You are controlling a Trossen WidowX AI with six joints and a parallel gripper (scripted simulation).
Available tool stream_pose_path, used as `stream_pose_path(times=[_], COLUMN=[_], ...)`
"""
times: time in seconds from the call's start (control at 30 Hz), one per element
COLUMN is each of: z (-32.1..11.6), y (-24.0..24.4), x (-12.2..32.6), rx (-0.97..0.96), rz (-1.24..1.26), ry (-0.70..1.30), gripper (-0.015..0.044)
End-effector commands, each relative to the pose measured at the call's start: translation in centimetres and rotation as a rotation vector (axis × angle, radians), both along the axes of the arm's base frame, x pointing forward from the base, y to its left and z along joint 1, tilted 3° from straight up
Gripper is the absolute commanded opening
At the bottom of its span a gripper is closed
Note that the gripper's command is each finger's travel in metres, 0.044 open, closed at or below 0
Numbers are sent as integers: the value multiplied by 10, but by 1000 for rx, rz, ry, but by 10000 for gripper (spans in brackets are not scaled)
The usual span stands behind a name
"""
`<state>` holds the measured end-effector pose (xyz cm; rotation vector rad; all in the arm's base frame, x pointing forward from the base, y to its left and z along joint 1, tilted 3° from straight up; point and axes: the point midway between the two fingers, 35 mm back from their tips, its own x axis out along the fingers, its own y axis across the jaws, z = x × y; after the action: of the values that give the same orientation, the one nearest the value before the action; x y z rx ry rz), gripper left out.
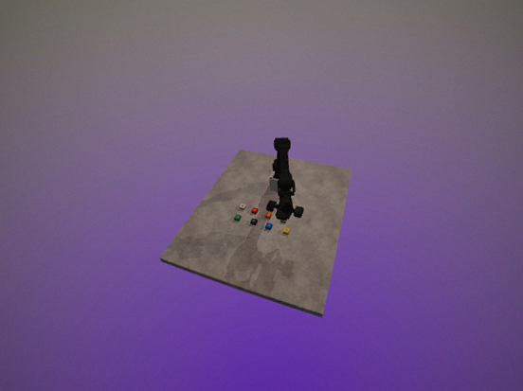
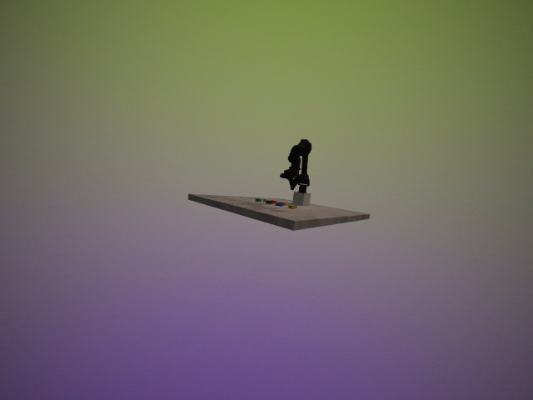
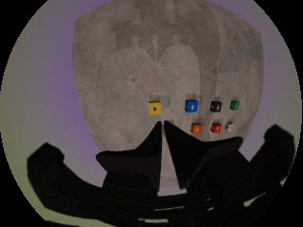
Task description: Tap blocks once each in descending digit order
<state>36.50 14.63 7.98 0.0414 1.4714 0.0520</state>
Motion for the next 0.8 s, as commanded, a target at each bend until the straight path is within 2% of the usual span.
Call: stream_pose_path(times=[0.0,0.07,0.77], z=[-58,-71,-91], y=[2,3,3], x=[1,0,2], rx=[-12,-12,-12], rz=[-10,-10,-10], ry=[25,26,26], gripper=[20,20,20])
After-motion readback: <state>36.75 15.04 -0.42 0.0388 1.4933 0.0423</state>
